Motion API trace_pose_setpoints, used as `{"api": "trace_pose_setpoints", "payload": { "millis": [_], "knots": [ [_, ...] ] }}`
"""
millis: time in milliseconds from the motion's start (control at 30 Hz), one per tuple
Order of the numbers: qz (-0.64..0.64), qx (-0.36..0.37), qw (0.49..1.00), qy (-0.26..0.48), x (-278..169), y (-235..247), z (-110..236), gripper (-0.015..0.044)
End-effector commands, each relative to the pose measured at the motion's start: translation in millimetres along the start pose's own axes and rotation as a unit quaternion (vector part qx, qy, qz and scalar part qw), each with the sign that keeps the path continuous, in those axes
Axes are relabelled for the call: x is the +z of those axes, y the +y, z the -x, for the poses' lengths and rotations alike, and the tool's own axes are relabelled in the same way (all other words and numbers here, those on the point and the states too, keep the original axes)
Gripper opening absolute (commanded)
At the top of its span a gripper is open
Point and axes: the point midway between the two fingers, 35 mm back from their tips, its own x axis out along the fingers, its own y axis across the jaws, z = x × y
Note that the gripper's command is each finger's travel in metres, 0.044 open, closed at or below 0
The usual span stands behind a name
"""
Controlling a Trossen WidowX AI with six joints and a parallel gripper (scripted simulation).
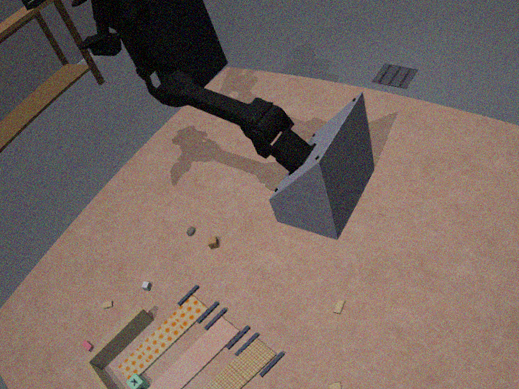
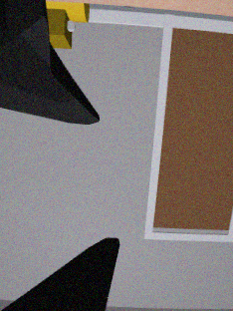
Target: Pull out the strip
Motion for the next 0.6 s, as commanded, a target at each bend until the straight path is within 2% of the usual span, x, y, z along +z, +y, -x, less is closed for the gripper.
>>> {"api": "trace_pose_setpoints", "payload": {
  "millis": [0, 67, 267, 567],
  "knots": [
    [-0.005, 0.002, 1.000, 0.001, 2, -1, -2, 0.0400],
    [-0.047, 0.019, 0.999, 0.007, 14, -5, -16, 0.0400],
    [-0.239, 0.087, 0.966, 0.053, 73, 1, -89, 0.0400],
    [-0.498, 0.154, 0.838, 0.160, 154, 87, -184, 0.0400]
  ]
}}
